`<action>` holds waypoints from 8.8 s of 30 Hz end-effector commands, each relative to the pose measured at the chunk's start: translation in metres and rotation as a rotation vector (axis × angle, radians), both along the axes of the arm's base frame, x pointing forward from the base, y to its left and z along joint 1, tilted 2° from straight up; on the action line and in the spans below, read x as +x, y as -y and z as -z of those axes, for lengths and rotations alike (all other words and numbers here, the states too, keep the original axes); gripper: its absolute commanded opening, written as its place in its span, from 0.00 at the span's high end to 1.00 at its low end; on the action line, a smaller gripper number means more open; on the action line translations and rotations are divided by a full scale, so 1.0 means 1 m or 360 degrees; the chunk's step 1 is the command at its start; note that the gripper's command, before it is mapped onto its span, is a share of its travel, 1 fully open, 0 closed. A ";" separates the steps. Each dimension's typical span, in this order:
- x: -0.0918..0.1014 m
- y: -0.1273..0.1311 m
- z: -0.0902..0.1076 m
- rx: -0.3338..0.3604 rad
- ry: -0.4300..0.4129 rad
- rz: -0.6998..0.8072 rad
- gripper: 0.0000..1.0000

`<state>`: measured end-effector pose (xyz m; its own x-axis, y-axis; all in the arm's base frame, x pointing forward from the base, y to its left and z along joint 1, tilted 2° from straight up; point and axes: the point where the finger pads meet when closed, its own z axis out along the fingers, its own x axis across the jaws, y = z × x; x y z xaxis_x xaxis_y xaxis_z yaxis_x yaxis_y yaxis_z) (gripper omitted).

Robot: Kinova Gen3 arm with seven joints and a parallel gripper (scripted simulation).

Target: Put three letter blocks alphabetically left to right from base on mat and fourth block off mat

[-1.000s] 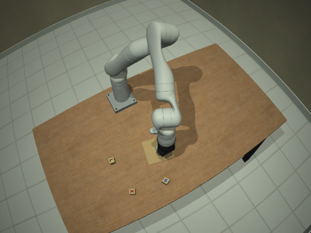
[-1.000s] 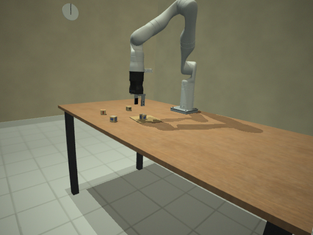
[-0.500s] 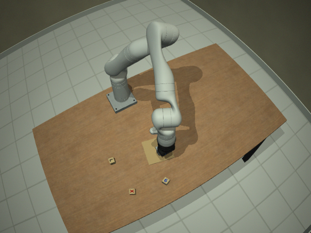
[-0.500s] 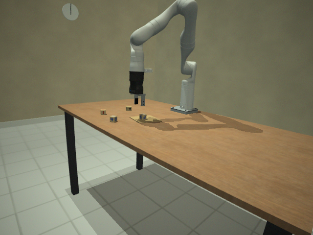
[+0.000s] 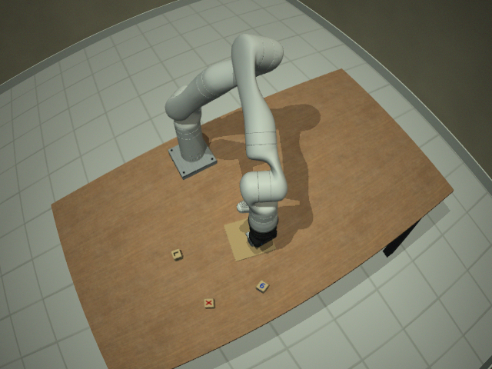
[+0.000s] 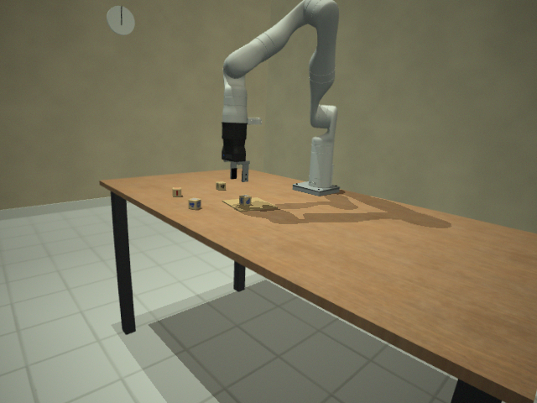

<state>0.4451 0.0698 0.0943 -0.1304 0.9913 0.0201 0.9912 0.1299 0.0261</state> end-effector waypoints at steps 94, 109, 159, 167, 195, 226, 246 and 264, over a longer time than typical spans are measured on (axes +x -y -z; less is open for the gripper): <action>0.163 0.133 0.003 0.0002 0.0001 0.0000 0.00; 0.152 0.219 0.005 0.0003 0.0001 0.0000 0.00; 0.152 0.219 0.005 0.0003 0.0001 0.0000 0.00; 0.149 0.221 0.004 0.0003 0.0003 0.0002 0.00; -0.045 0.256 0.010 0.0003 0.0002 0.0001 0.00; -0.048 0.256 0.010 0.0003 0.0001 0.0000 0.00; -0.048 0.256 0.010 0.0003 0.0001 0.0000 0.00; -0.080 0.263 -0.040 0.0005 -0.0001 0.0222 0.00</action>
<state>0.3624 -0.1948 0.1320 0.0135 0.9997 0.0219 0.9998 -0.0139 0.0174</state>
